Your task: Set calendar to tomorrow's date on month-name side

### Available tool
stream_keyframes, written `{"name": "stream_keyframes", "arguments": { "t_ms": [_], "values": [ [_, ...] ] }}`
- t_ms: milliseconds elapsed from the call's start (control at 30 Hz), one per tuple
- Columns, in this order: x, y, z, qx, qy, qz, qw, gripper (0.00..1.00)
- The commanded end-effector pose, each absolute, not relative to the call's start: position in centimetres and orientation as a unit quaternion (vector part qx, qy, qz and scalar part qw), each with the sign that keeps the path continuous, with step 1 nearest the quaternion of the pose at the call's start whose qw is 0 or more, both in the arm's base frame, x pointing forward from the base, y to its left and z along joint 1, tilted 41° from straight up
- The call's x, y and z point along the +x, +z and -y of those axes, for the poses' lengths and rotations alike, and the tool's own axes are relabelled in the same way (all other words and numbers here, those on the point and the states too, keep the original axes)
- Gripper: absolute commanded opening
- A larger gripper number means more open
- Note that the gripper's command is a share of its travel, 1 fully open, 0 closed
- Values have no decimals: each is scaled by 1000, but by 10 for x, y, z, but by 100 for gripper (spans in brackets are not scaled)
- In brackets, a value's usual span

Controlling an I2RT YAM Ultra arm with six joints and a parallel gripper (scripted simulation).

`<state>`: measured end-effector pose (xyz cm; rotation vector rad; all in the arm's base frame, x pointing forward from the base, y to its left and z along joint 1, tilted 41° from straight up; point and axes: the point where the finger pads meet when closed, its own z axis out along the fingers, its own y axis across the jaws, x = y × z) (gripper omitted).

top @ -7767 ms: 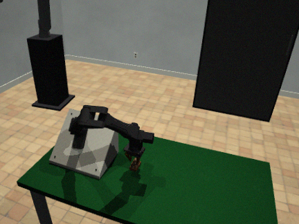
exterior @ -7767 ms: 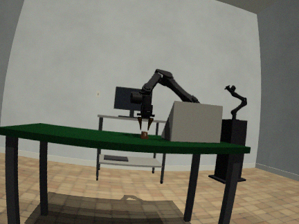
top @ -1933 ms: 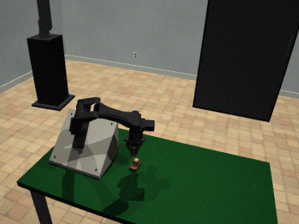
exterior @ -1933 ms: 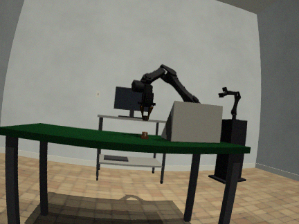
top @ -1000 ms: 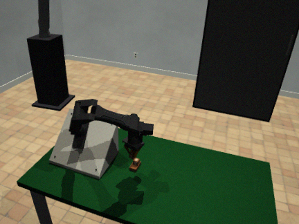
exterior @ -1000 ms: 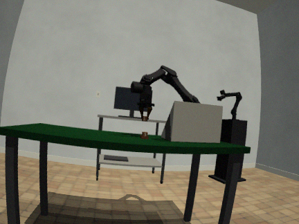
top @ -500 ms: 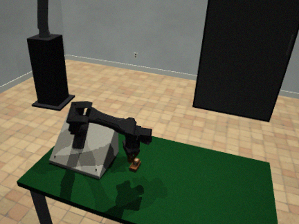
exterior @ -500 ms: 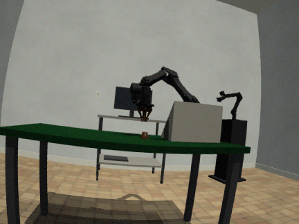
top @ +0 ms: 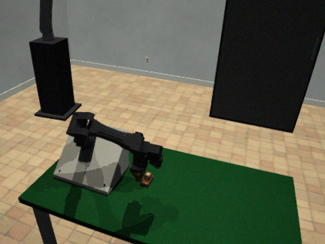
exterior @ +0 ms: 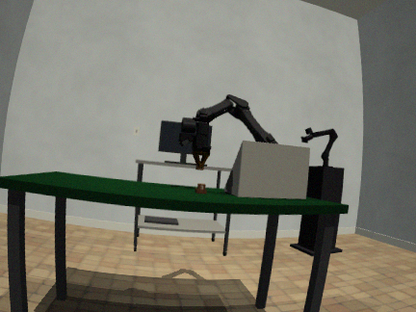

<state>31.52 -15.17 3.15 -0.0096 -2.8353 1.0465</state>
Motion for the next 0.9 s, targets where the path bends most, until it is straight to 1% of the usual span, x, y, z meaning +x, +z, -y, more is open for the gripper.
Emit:
{"name": "stream_keyframes", "arguments": {
  "t_ms": [0, 867],
  "values": [
    [319, 38, 152, -74, 351, 933, 21, 26],
    [317, 30, 161, -83, 351, 932, 18, 26]
  ]
}}
